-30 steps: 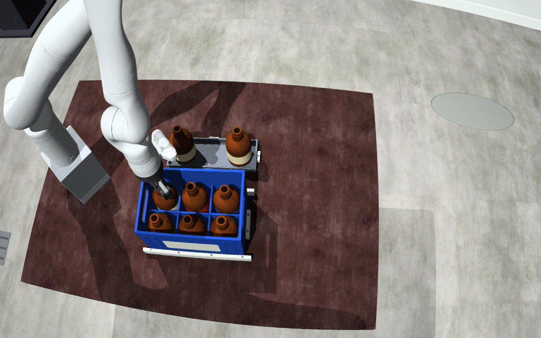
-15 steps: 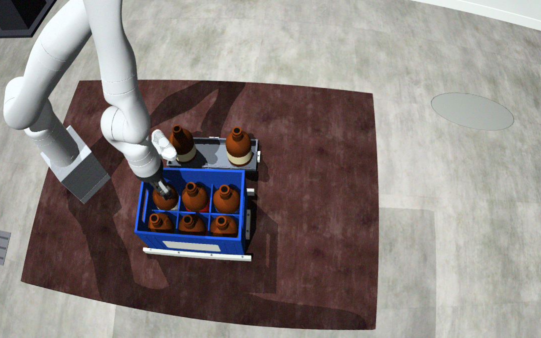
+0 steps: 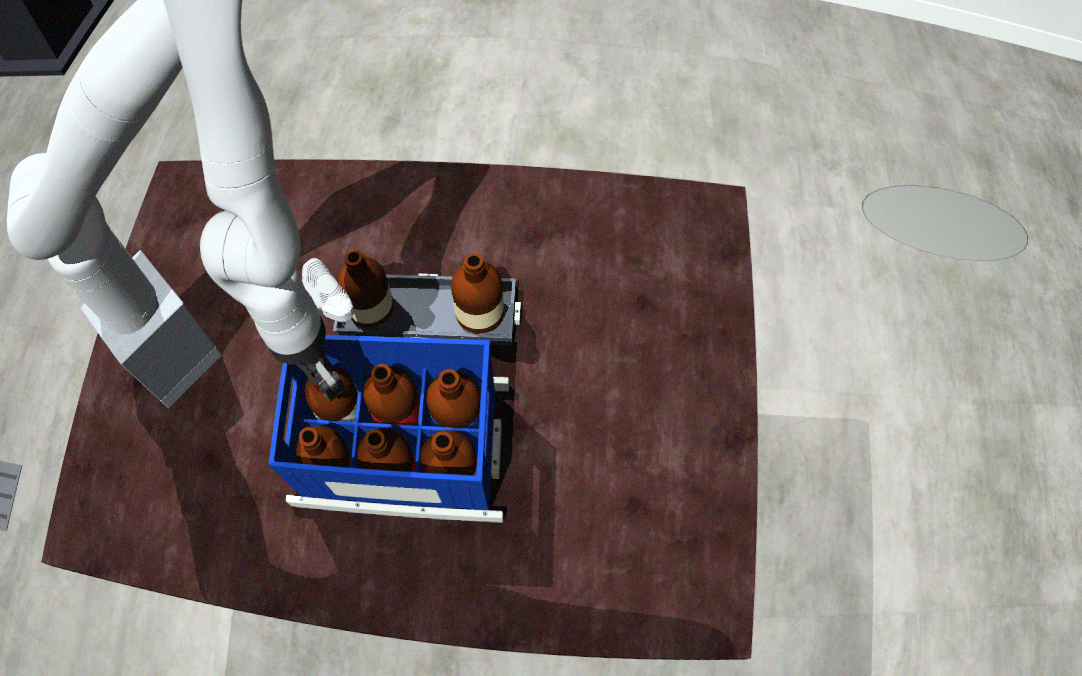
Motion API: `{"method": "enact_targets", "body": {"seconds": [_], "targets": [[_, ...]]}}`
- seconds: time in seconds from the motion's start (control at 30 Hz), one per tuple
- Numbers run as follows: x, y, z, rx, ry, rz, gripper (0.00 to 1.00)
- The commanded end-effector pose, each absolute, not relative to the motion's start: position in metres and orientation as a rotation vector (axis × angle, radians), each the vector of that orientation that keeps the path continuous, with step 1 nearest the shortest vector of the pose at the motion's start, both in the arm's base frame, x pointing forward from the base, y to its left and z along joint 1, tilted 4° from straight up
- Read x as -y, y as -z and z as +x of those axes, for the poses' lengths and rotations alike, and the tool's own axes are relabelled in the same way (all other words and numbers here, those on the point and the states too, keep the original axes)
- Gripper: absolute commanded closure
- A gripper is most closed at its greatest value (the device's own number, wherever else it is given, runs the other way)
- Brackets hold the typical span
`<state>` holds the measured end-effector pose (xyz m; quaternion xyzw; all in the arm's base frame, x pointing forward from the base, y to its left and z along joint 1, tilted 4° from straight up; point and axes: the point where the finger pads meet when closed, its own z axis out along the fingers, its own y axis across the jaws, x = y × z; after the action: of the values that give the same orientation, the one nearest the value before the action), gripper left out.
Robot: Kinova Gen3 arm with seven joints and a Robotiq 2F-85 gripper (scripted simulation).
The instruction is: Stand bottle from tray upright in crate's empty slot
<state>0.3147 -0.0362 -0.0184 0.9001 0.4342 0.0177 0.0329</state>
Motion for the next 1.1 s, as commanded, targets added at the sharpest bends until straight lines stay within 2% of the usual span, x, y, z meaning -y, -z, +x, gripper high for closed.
{"method": "enact_targets", "body": {"seconds": [0.0,1.07], "targets": [[0.035,0.015,0.316,-1.337,-0.061,2.769,0.36],[0.033,-0.045,0.312,-1.337,-0.061,2.769,0.36]]}}
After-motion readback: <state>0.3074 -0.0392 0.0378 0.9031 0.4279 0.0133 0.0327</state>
